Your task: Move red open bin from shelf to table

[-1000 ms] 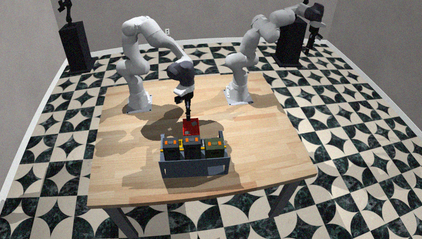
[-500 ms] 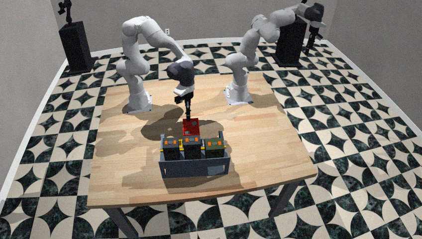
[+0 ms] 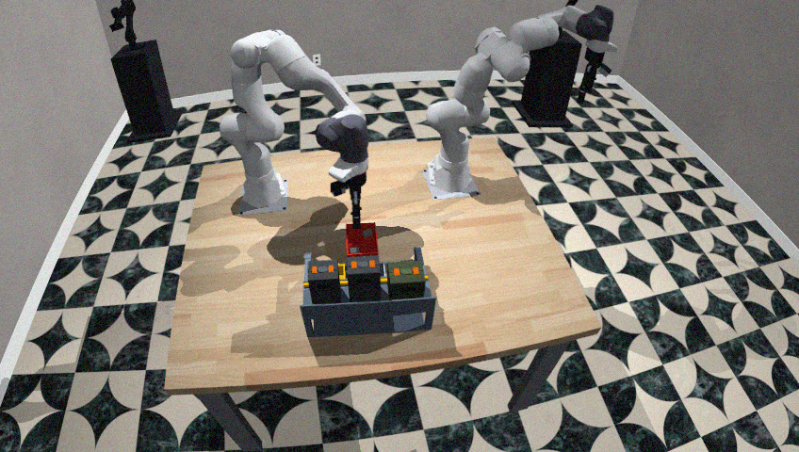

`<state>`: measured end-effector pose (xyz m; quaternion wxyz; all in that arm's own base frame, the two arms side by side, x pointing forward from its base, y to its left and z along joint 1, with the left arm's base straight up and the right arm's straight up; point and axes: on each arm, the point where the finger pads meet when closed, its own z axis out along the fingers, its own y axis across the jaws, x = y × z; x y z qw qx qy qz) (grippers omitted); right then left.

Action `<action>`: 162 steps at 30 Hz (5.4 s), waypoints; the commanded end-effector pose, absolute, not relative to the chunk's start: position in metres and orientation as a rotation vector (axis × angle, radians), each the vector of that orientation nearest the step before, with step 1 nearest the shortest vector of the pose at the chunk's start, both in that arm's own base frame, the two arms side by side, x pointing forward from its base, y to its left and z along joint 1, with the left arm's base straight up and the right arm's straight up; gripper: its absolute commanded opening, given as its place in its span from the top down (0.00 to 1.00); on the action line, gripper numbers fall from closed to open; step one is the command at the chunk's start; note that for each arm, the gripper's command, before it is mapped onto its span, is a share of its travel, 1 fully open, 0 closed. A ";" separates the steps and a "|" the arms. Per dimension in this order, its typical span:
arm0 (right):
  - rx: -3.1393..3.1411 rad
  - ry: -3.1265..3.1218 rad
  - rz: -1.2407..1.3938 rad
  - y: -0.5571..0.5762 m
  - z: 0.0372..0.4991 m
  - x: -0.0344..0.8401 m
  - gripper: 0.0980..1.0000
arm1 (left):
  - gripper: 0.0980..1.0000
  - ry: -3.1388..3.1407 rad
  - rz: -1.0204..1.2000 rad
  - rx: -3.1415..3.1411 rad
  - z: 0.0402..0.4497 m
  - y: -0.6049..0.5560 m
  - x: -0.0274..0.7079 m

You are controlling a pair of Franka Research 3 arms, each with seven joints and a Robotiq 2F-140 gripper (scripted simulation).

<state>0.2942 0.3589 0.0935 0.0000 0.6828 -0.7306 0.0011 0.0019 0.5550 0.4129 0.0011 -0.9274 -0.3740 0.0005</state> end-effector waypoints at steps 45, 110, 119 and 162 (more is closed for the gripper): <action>2.152 -2.288 0.000 0.361 0.093 0.267 1.00 | 0.00 -1.174 0.001 -2.911 0.413 0.555 0.002; 2.152 -2.288 0.000 0.361 0.093 0.261 1.00 | 0.00 -1.174 0.001 -2.911 0.413 0.555 0.002; 2.152 -2.288 0.000 0.361 0.093 0.261 1.00 | 0.00 -1.174 0.001 -2.911 0.413 0.555 0.002; 2.152 -2.288 0.000 0.361 0.093 0.264 1.00 | 0.00 -1.174 0.001 -2.911 0.413 0.555 0.002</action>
